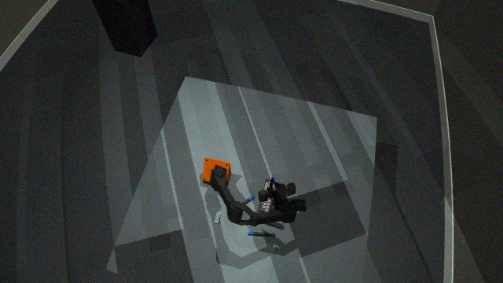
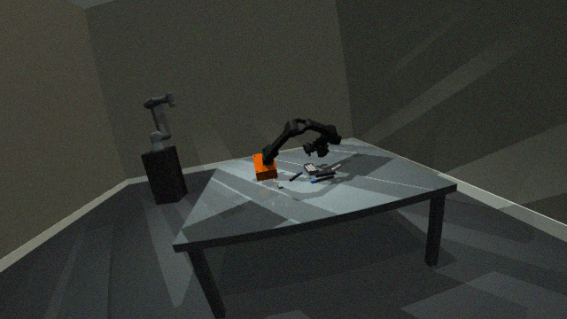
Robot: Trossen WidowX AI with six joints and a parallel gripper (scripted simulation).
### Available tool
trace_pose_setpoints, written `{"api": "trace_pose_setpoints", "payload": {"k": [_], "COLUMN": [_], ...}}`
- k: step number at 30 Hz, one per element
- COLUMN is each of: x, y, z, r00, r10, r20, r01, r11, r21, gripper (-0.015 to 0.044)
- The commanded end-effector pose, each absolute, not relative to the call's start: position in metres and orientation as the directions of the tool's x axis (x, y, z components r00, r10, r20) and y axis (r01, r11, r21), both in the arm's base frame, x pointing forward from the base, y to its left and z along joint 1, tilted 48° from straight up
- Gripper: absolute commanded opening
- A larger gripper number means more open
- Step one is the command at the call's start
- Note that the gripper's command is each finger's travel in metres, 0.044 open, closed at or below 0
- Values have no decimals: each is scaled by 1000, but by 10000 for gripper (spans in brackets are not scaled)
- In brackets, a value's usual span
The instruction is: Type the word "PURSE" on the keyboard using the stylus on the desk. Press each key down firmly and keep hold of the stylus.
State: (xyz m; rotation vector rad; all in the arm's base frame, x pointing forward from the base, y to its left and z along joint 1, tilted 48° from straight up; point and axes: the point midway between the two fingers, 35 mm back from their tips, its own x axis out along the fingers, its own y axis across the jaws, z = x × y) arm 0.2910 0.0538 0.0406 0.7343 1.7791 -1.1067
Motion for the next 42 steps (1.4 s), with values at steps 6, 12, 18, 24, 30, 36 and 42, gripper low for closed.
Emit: {"api": "trace_pose_setpoints", "payload": {"k": [6,12,18,24,30,36,42], "x": [296,299,299,299,299,303,303], "y": [60,39,35,35,35,35,35], "z": [40,21,18,18,18,17,17], "r00": [-423,-423,-424,-424,-424,-422,-422], "r10": [59,58,58,58,58,58,58], "r20": [-904,-904,-904,-904,-904,-905,-905], "r01": [812,811,811,811,811,812,812], "r11": [469,469,469,469,469,468,468], "r21": [-348,-350,-350,-350,-350,-349,-349], "gripper": [0,0,0,0,0,81,81]}}
